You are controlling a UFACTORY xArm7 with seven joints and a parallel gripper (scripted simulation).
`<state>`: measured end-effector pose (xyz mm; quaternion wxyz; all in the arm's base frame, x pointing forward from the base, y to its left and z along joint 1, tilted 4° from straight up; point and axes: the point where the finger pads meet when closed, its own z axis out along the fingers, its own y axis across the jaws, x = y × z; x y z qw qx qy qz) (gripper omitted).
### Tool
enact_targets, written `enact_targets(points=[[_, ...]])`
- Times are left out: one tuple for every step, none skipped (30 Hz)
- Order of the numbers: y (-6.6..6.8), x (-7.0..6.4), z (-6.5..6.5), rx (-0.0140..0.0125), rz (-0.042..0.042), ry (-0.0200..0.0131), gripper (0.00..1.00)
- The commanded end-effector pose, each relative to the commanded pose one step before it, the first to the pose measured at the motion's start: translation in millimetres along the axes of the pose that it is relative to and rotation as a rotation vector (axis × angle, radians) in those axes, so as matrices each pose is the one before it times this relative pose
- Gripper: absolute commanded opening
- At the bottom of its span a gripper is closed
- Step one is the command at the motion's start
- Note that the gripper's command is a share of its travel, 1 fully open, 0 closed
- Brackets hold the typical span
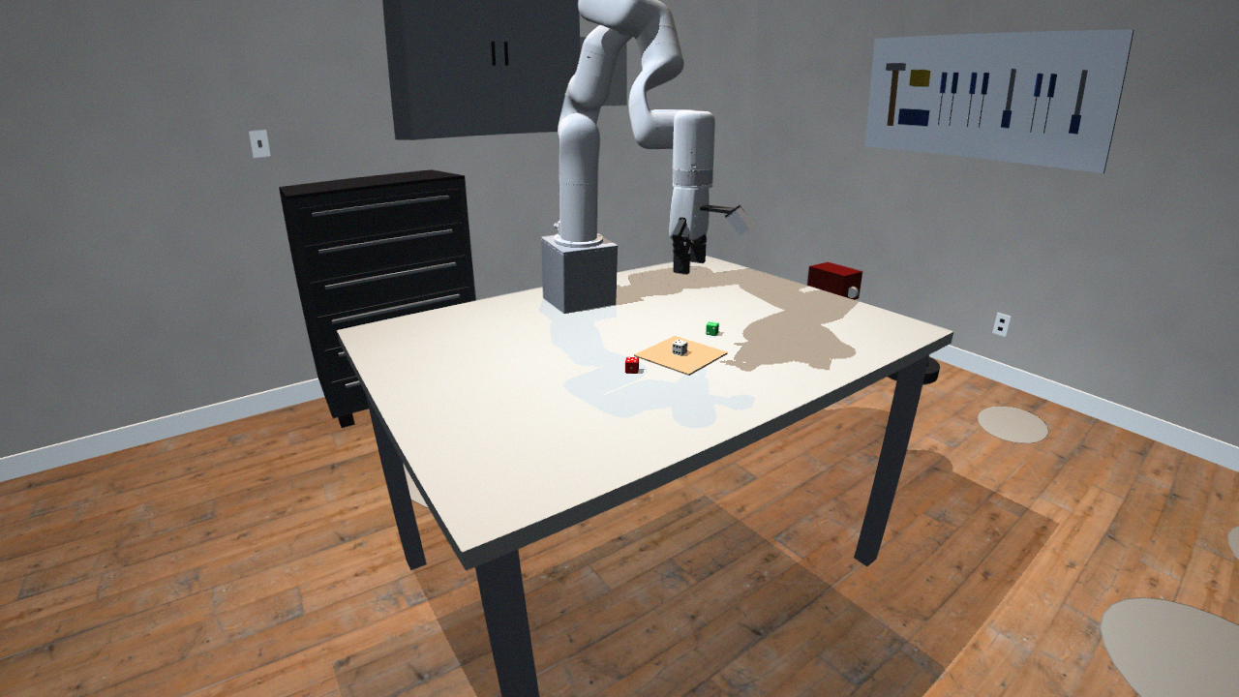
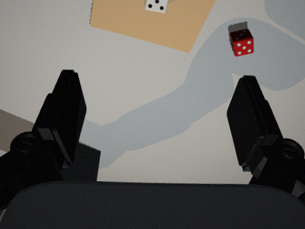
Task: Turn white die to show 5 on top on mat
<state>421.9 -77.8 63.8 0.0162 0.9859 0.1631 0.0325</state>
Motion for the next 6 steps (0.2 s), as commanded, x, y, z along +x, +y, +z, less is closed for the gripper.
enact_targets(points=[[0.65, 1.16, -0.95, -0.00113, 0.00021, 0.00299, 1.0], [0.0, 0.0, 0.0, 0.0, 0.0, 0.0, 1.0], [0.0, 0.0, 0.0, 0.0, 0.0, 0.0, 1.0], [0.0, 0.0, 0.0, 0.0, 0.0, 0.0, 1.0], [0.0, 0.0, 0.0, 0.0, 0.0, 0.0, 1.0], [0.0, 0.0, 0.0, 0.0, 0.0, 0.0, 1.0]])
